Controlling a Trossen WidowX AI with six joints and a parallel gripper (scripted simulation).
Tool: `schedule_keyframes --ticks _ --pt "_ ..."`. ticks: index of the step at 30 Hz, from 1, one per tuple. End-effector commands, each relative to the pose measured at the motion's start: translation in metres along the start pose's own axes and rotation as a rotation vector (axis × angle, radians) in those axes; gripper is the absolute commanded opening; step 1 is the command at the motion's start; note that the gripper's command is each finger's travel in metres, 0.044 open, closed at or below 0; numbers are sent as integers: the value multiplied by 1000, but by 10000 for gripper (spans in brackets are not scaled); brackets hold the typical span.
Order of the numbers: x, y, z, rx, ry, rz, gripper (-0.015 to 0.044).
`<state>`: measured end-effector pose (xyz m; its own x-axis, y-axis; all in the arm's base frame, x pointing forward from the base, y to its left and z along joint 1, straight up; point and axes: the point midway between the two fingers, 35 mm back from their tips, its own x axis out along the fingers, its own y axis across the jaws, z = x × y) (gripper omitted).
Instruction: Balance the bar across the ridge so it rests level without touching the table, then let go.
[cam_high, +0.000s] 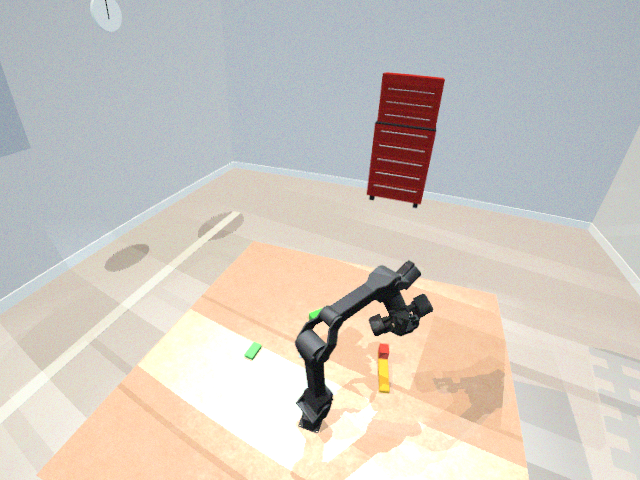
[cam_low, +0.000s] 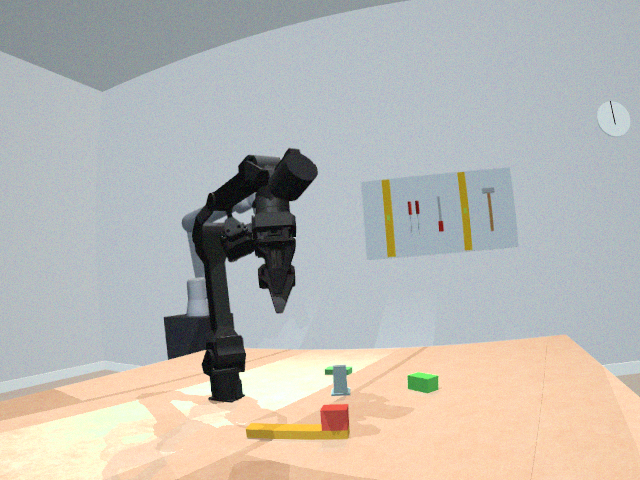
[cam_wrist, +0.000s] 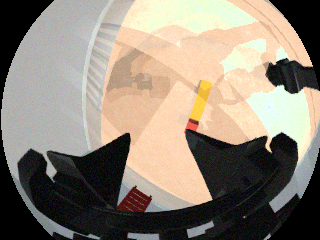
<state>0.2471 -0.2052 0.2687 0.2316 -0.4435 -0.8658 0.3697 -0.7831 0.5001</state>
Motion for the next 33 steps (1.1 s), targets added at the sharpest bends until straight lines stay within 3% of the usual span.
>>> schedule_keyframes --ticks 1,12,22,33 --pt "31 -21 -3 64 -9 -152 315" --pt "86 -74 -5 239 -64 -489 315" --pt "93 -78 -5 242 -65 -494 315" --pt "155 -112 -5 242 -65 -494 315"
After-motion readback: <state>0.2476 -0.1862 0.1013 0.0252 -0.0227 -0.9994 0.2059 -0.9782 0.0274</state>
